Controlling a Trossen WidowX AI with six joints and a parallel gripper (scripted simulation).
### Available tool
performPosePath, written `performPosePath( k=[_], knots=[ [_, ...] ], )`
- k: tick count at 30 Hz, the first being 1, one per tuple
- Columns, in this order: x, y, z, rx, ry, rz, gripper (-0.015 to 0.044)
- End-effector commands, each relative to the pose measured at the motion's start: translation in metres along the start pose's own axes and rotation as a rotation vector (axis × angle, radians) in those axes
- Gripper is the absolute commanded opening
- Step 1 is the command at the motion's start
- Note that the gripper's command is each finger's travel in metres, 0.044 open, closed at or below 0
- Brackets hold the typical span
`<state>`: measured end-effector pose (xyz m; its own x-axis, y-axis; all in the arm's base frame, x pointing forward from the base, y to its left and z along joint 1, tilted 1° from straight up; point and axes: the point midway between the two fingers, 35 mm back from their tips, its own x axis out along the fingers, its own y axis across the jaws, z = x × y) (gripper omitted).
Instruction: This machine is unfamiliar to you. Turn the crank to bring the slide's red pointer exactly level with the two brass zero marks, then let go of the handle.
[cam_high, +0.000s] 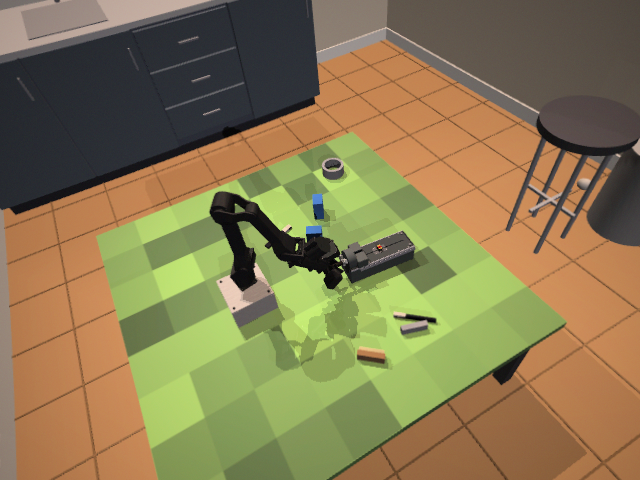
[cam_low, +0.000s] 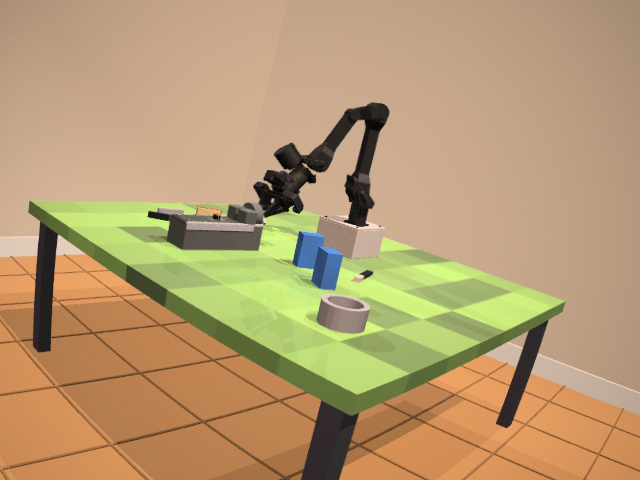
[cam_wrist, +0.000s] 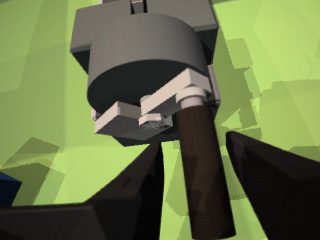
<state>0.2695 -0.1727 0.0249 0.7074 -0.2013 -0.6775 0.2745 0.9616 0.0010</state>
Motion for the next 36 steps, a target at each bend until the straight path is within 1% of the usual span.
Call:
performPosePath(
  k=[1,8,27,34,36],
  knots=[
    [0.0,0.0,0.0,0.0,0.001,0.0,0.0263],
    [0.0,0.0,0.0,0.0,0.001,0.0,0.044],
    [-0.038,0.0,0.04,0.0,0.0,0.0,0.044],
    [-0.074,0.0,0.076,0.002,0.001,-0.002,0.044],
    [-0.077,0.0,0.078,0.002,0.001,-0.002,0.044]
  ],
)
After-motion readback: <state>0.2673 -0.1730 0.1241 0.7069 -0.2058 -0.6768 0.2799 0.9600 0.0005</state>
